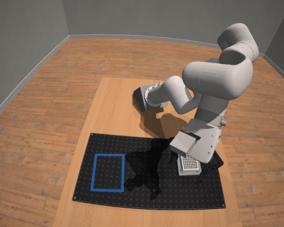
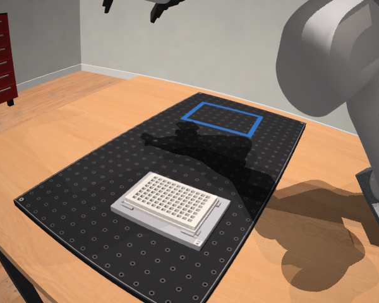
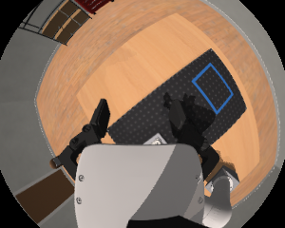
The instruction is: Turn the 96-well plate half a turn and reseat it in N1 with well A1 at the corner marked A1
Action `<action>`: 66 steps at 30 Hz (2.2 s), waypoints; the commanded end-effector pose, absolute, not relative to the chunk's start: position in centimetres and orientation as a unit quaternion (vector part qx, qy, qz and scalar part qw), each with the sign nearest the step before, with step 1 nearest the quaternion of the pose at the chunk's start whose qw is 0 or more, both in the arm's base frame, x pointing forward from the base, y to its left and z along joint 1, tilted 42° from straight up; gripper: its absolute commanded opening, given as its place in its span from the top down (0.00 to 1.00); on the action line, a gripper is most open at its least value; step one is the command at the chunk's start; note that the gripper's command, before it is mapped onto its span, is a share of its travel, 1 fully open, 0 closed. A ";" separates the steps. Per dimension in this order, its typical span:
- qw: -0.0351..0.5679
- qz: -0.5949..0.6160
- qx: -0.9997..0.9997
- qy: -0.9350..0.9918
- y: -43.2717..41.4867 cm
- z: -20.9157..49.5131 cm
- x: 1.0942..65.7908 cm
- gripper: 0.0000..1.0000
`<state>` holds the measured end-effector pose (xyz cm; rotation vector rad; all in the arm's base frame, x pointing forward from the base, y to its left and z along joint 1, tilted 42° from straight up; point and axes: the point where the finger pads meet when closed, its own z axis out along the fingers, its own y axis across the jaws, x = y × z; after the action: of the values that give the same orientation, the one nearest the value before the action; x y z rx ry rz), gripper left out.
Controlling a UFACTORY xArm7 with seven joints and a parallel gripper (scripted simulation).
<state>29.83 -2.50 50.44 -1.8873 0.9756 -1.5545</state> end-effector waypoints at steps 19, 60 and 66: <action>0.226 -0.517 -0.778 0.277 3.0 44.5 30.8 0.00; 0.163 -0.370 -0.915 0.020 13.0 32.1 27.3 0.00; 0.154 -0.347 -0.925 -0.022 14.1 30.5 26.3 0.00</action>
<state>26.96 13.25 31.64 -2.6158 0.0440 -1.0458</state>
